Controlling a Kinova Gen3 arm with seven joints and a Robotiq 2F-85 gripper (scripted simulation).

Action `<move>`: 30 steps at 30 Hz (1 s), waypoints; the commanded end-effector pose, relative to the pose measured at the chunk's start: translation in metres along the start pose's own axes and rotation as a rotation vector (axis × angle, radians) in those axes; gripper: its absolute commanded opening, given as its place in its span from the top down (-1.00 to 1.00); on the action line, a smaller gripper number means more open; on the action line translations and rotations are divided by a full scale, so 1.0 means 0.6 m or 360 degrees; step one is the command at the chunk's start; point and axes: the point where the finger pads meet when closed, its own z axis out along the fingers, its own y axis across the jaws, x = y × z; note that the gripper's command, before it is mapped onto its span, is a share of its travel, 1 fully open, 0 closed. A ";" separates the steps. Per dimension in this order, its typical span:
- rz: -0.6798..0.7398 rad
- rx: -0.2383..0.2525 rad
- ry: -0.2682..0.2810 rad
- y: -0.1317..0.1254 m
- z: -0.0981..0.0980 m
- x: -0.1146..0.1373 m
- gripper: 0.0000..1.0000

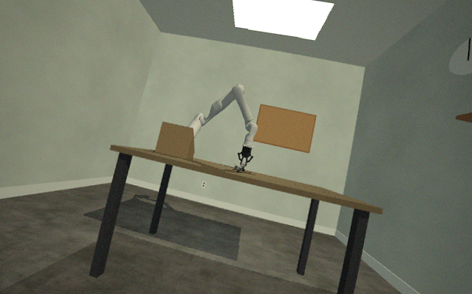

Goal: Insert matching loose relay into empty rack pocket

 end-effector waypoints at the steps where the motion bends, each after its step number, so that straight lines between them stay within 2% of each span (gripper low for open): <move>1: 0.0000 0.0006 0.0003 -0.001 0.003 0.000 1.00; 30: 0.0000 0.0007 0.0003 -0.001 0.017 0.000 1.00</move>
